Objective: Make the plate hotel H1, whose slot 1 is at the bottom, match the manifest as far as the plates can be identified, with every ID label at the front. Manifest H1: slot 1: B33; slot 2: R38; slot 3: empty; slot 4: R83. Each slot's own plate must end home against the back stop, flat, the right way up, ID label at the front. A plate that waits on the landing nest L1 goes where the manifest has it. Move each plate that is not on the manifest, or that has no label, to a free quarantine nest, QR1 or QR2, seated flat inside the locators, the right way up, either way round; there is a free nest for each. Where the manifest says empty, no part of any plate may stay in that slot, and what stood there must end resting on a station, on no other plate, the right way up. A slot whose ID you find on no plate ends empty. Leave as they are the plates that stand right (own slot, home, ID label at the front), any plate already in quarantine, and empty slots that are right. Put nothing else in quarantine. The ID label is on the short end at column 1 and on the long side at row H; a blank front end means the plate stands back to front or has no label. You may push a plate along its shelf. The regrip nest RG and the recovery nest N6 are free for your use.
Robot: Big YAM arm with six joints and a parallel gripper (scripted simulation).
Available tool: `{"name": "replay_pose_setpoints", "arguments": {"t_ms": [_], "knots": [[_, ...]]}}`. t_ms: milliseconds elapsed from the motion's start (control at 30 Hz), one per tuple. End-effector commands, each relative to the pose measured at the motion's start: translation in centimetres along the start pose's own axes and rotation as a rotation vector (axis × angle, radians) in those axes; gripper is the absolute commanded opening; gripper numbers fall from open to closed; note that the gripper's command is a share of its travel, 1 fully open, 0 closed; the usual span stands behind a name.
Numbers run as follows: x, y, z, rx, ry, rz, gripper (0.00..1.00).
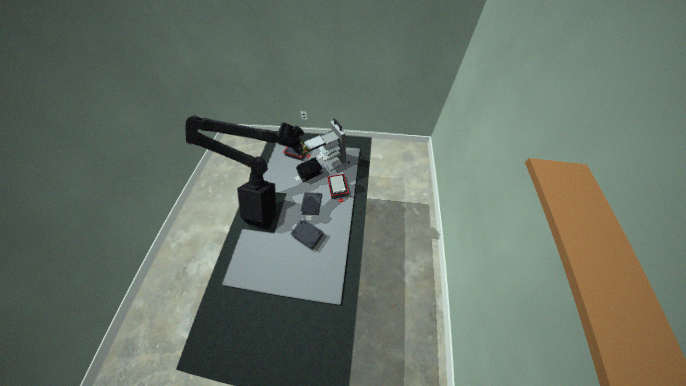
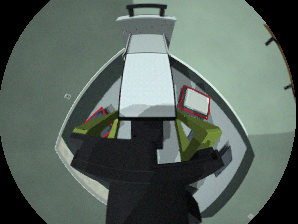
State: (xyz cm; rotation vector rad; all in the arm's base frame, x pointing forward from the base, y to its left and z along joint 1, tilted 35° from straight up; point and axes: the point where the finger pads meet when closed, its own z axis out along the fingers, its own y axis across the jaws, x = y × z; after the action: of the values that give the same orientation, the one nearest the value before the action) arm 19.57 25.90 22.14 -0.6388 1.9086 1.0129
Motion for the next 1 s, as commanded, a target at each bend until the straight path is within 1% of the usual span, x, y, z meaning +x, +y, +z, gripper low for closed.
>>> {"name": "replay_pose_setpoints", "arguments": {"t_ms": [0,33,67,133,200,267,333,400,433,500,533,600,633,667,700,733,833,867,900,967], "knots": [[-2.1,1.1,-0.6,-0.017,-0.038,-0.01,0.86],[-0.6,0.6,-0.6,-0.01,-0.017,-0.004,0.86],[-0.3,0.6,-0.6,-0.009,-0.013,-0.002,0.86],[-0.1,0.6,-0.8,-0.01,-0.012,-0.002,0.86],[-1.6,1.2,-1.2,-0.018,-0.038,-0.01,0.86],[0.2,0.5,-1.2,-0.009,-0.013,-0.001,0.86],[0.5,0.6,-1.4,-0.01,-0.012,-0.001,0.86],[-0.7,1.1,-1.8,-0.017,-0.034,-0.008,0.86],[-0.3,1.0,-1.8,-0.015,-0.029,-0.006,0.86],[-0.3,1.0,-1.8,-0.015,-0.029,-0.006,0.86],[0.7,0.6,-1.8,-0.01,-0.015,-0.001,0.86],[1.0,0.5,-1.9,-0.01,-0.012,0.0,0.86],[0.8,0.7,-2.1,-0.012,-0.017,-0.002,0.86],[-0.1,1.1,-2.4,-0.017,-0.033,-0.006,0.86],[-0.1,1.1,-2.5,-0.017,-0.034,-0.006,0.86],[1.3,0.6,-2.3,-0.011,-0.014,0.001,0.86],[1.8,0.6,-2.5,-0.01,-0.011,0.004,0.86],[0.9,1.0,-2.7,-0.016,-0.027,-0.001,0.86],[0.6,1.1,-2.9,-0.018,-0.033,-0.002,0.86],[2.3,0.6,-2.7,-0.01,-0.011,0.004,0.86]]}}
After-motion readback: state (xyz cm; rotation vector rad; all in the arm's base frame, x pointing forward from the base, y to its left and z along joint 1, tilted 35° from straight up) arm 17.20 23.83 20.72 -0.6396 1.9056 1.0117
